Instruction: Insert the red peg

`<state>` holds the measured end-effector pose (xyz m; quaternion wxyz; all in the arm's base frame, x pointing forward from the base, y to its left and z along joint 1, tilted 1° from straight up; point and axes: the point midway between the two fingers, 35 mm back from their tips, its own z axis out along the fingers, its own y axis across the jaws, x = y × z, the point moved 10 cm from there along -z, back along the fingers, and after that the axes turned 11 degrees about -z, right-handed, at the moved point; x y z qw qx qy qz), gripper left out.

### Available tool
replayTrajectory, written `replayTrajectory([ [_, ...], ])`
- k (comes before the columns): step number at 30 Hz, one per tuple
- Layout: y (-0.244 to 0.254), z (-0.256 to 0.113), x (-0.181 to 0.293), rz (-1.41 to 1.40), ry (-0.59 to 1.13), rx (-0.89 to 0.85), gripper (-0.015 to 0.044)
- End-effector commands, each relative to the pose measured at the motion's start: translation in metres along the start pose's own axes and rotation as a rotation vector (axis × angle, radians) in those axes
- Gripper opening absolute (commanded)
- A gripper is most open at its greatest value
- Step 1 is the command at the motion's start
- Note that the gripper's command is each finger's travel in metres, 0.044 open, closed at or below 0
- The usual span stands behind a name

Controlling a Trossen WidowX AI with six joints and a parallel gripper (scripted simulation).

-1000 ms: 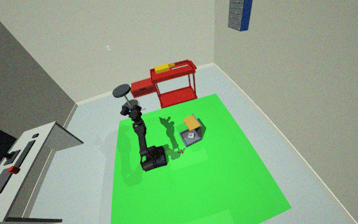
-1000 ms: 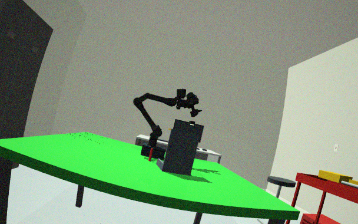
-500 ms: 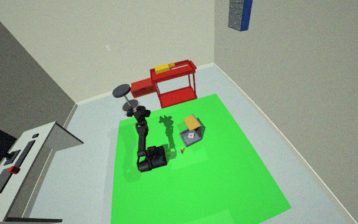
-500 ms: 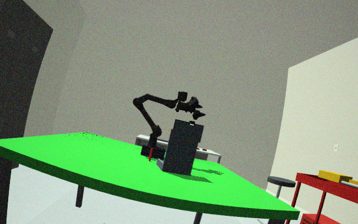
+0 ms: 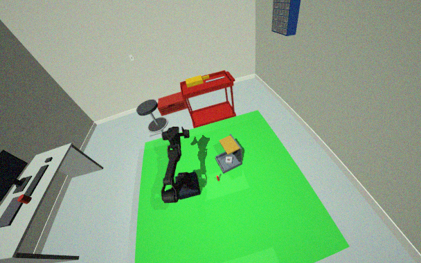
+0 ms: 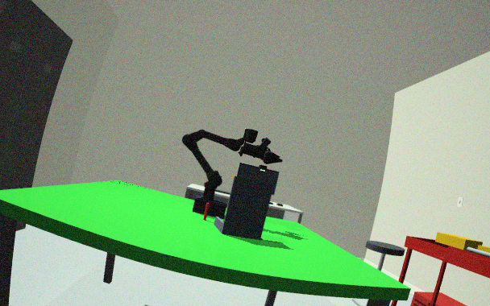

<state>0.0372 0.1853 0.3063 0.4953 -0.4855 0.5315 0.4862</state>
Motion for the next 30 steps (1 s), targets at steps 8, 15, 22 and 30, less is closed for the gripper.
replayTrajectory([
  [8, -0.026, 0.001, 0.02, -0.137, 0.081, 0.149, 0.044],
  [15, -0.038, -0.001, 0.029, -0.243, 0.134, 0.224, 0.044],
  [22, -0.052, -0.007, 0.041, -0.433, 0.23, 0.315, 0.044],
  [30, -0.066, -0.016, 0.055, -0.641, 0.366, 0.393, 0.044],
])
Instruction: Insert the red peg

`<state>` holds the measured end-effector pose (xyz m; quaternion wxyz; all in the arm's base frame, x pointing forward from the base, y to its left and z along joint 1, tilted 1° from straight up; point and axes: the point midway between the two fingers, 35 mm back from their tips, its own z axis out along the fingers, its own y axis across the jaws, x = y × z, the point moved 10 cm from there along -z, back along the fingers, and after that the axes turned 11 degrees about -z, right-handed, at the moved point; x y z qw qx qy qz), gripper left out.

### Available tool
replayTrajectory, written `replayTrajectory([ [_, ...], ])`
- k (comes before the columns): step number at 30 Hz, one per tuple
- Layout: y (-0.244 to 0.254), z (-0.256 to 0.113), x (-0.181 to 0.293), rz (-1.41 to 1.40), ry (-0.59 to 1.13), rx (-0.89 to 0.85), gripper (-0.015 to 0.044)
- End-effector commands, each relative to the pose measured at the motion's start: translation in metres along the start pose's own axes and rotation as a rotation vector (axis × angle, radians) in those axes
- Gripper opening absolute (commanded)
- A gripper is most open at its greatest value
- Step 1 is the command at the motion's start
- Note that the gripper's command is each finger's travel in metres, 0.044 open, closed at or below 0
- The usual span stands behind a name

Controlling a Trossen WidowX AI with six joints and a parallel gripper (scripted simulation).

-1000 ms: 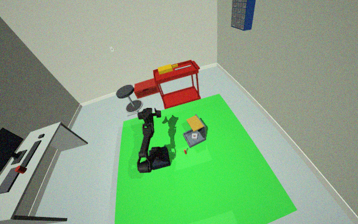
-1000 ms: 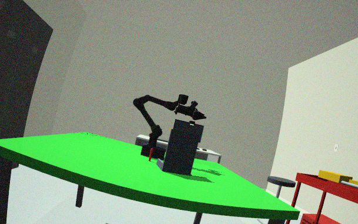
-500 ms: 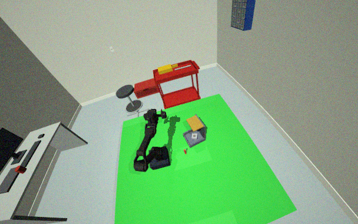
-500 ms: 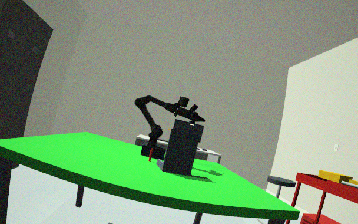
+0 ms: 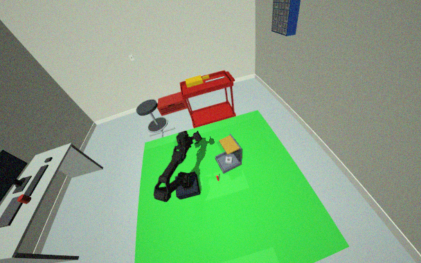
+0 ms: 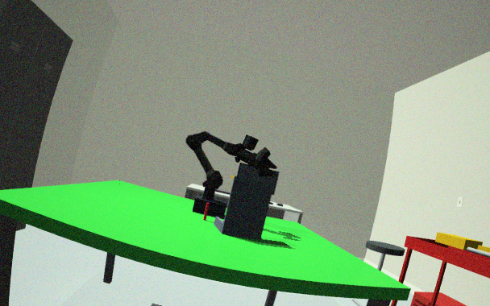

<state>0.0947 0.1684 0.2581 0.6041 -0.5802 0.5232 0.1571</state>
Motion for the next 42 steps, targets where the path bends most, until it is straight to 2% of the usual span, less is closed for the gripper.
replayTrajectory([
  [1, -0.002, 0.0, 0.014, -0.124, 0.079, 0.035, 0.044],
  [22, -0.014, -0.01, 0.07, -0.69, 0.465, 0.078, 0.044],
  [42, -0.018, -0.03, 0.119, -1.174, 0.86, -0.126, 0.044],
])
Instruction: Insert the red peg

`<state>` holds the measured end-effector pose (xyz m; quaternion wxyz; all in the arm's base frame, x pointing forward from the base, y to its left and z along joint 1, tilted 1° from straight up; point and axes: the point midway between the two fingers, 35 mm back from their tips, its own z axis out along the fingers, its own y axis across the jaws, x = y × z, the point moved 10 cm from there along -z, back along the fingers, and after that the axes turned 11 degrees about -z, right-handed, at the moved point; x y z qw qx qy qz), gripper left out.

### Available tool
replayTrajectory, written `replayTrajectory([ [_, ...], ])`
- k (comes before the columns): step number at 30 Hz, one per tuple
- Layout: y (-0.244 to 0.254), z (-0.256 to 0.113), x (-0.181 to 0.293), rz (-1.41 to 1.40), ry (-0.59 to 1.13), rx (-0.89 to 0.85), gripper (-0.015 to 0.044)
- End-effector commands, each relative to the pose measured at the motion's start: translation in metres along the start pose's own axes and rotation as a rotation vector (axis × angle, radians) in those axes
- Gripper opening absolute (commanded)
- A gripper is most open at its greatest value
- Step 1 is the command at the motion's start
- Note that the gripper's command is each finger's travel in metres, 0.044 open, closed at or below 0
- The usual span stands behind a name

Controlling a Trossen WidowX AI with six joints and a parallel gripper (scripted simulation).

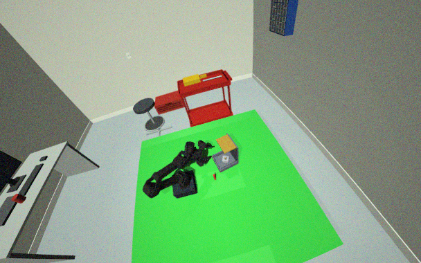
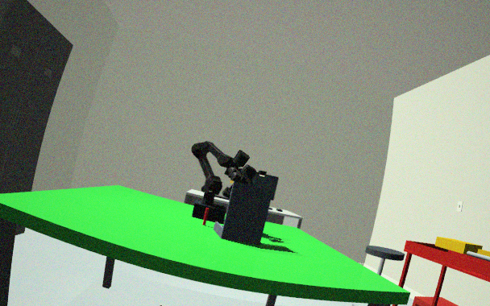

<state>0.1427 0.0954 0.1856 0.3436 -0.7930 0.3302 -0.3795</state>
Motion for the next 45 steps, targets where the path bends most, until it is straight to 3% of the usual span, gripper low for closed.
replayTrajectory([
  [1, 0.013, 0.003, 0.005, -0.129, 0.055, -0.067, 0.044],
  [15, 0.046, 0.006, 0.02, -0.515, 0.162, -0.294, 0.044],
  [29, 0.078, 0.003, 0.032, -0.882, 0.164, -0.568, 0.044],
  [38, 0.08, 0.003, 0.033, -0.899, 0.161, -0.582, 0.044],
  [45, 0.081, 0.008, 0.042, -0.898, 0.16, -0.582, 0.0256],
])
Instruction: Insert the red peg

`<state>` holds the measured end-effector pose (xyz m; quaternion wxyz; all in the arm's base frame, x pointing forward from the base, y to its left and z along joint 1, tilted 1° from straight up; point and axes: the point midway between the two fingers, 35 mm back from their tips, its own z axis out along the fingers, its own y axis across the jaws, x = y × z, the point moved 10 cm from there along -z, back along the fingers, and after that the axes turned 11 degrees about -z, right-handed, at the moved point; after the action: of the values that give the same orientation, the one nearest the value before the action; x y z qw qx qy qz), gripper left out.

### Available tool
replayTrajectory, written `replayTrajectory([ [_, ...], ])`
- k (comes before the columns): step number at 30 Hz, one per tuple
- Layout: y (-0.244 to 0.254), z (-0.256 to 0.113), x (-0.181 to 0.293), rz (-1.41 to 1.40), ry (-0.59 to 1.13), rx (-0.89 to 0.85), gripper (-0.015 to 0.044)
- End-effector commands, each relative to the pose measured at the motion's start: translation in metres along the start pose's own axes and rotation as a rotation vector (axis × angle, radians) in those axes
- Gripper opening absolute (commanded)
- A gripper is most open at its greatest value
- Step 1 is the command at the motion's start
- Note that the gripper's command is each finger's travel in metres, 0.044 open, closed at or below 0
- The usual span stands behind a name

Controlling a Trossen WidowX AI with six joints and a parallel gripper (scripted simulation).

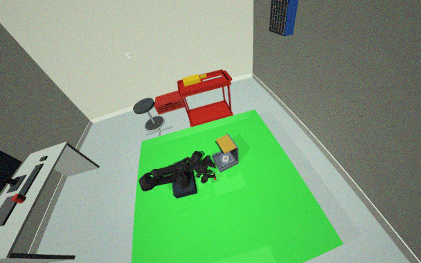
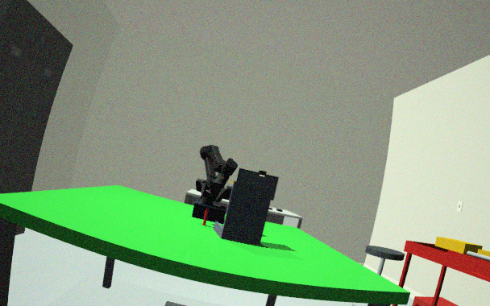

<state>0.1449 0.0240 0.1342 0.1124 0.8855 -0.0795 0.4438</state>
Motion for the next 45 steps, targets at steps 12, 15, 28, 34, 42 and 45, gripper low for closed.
replayTrajectory([
  [12, 0.003, 0.006, 0.003, -0.009, -0.004, 0.003, 0.022],
  [15, 0.002, 0.008, 0.002, -0.009, -0.005, 0.003, 0.022],
  [28, -0.004, 0.024, -0.009, -0.011, -0.011, 0.001, 0.022],
  [34, -0.006, 0.031, -0.016, -0.012, -0.014, 0.0, 0.022],
  [42, -0.008, 0.039, -0.026, -0.014, -0.019, -0.001, 0.022],
  [45, -0.009, 0.041, -0.03, -0.015, -0.02, -0.002, 0.022],
])
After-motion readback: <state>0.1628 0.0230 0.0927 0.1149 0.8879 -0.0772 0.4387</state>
